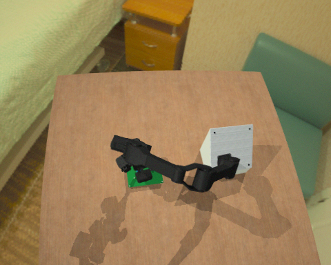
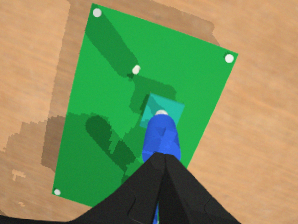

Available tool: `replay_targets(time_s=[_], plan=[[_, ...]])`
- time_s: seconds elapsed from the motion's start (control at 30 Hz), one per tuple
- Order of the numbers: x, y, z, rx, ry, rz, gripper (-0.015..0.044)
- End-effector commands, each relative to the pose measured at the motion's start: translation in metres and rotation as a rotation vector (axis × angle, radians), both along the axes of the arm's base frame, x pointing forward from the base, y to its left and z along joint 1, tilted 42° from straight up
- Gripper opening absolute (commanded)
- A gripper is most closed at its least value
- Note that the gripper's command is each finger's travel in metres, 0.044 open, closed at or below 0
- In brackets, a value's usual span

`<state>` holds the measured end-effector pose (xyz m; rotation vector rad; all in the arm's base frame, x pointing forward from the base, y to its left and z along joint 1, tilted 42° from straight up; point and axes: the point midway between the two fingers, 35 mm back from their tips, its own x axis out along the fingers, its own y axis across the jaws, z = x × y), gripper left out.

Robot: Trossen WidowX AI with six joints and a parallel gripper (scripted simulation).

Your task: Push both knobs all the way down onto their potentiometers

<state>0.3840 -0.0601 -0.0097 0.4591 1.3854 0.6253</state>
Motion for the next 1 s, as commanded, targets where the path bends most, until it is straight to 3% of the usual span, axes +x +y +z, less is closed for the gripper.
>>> replay_targets(time_s=[0.0, 0.97], plan=[[0.0002, 0.0014, -0.0011, 0.006, 0.002, -0.004, 0.0], [0.0004, 0.0037, -0.0036, 0.006, 0.002, -0.004, 0.0]])
